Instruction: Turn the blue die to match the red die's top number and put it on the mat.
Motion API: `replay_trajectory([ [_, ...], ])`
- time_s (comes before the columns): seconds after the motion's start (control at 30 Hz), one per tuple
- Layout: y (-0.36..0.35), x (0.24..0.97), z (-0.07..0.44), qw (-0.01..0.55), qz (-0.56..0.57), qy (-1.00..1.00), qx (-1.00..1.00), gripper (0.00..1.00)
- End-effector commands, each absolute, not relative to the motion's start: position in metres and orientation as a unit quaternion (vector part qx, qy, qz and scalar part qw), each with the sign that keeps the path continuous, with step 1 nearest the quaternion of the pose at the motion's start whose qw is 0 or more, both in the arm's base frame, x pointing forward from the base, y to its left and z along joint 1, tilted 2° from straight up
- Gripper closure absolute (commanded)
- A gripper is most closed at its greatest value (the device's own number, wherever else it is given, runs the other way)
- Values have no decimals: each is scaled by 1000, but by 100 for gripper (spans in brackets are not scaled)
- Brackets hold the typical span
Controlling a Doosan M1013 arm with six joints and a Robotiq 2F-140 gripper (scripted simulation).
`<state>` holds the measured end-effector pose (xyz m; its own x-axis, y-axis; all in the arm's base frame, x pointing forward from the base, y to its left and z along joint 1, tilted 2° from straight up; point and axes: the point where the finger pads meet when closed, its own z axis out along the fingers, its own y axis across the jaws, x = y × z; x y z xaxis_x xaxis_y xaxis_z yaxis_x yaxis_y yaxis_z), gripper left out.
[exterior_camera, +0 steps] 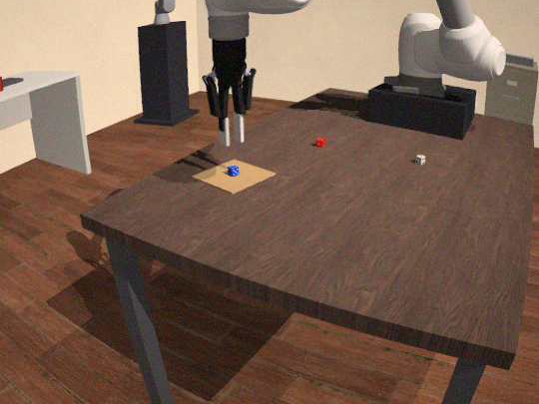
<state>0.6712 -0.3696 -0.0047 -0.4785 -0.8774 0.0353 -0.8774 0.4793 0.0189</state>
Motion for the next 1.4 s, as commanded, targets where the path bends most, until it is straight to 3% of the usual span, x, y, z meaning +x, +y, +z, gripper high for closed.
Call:
replay_trajectory([
  [0.0, -368, 670, -3, 54, 15, -857, 512, 71],
  [0.2, -367, 674, -2, 124, 63, -850, 508, 71],
  [0.5, -362, 675, -4, 142, 71, -847, 507, 71],
  [0.77, -359, 678, -4, 234, 129, -826, 495, 71],
  [1.03, -355, 680, -7, 244, 134, -824, 494, 71],
  [1.37, -351, 683, -10, 342, 195, -788, 474, 71],
])
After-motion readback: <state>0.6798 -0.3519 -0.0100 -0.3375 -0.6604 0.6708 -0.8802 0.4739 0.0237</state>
